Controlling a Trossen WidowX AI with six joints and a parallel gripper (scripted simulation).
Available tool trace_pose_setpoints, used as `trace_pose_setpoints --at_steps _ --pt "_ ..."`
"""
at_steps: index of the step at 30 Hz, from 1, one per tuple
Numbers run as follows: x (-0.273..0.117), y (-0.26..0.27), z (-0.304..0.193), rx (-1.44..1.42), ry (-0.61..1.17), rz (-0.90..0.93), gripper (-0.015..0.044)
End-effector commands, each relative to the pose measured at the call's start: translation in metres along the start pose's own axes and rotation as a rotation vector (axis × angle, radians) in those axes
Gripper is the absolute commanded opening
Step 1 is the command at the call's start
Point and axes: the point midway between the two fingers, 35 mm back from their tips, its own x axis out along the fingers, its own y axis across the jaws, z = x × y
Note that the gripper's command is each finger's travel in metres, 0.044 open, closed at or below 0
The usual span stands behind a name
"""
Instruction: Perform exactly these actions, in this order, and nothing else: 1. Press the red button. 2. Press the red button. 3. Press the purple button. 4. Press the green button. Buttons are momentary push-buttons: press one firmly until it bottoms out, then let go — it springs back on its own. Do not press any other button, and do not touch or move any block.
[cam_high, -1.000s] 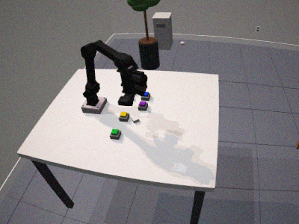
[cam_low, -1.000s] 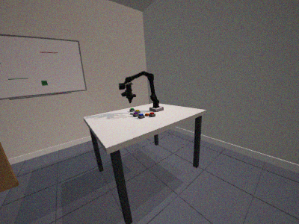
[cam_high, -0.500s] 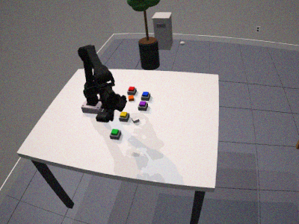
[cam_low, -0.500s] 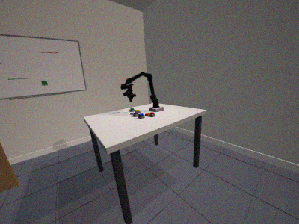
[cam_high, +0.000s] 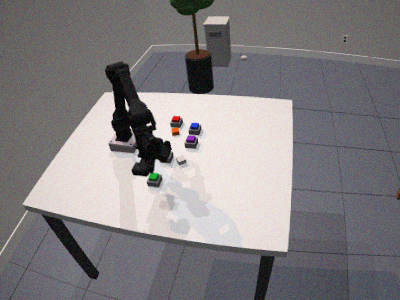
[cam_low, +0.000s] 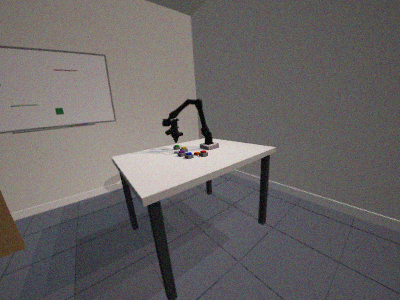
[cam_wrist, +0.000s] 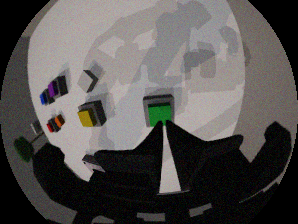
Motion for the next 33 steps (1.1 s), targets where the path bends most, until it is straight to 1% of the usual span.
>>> trace_pose_setpoints --at_steps 1,14,33 --pt "0.01 0.002 -0.001 0.001 0.004 0.012 0.002" --pt "0.03 0.003 -0.002 0.001 0.004 0.012 0.002" --pt "0.03 0.003 -0.002 0.001 0.004 0.012 0.002"
